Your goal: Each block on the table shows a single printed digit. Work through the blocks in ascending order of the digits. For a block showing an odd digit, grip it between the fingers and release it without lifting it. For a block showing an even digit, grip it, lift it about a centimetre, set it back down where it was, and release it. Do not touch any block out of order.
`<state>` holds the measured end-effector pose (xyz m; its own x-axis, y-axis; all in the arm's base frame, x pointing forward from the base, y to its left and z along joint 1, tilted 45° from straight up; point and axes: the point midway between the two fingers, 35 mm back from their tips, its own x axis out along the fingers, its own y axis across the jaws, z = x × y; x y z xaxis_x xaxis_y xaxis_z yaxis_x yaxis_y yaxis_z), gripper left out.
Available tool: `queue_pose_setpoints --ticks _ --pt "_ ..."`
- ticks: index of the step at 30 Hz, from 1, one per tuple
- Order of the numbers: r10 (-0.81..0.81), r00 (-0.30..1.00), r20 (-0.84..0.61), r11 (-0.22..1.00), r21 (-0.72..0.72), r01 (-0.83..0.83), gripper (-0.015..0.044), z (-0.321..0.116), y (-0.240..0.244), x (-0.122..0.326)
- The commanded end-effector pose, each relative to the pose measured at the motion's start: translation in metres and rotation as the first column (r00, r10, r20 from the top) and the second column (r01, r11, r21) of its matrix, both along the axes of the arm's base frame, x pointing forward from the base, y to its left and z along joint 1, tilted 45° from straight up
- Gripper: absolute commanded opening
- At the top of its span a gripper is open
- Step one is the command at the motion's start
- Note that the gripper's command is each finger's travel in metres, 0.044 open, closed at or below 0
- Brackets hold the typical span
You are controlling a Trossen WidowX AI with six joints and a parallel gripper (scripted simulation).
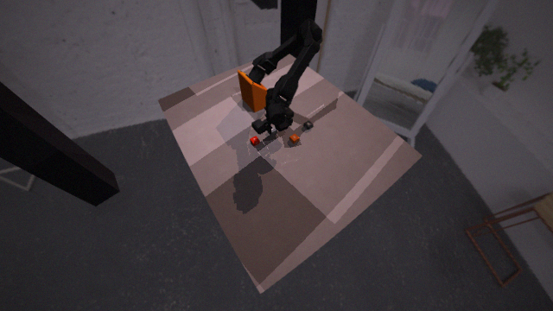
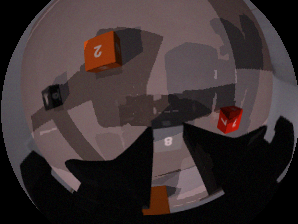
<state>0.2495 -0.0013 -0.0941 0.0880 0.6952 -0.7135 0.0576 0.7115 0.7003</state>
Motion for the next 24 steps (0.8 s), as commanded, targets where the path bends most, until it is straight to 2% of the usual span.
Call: queue_pose_setpoints --ticks 1,24 --pt "-0.004 1.000 -0.003 1.000 0.005 0.004 0.0120 0.000 0.001 0.000" --pt "-0.004 1.000 -0.003 1.000 0.004 0.004 0.0120 0.011 -0.010 -0.002"
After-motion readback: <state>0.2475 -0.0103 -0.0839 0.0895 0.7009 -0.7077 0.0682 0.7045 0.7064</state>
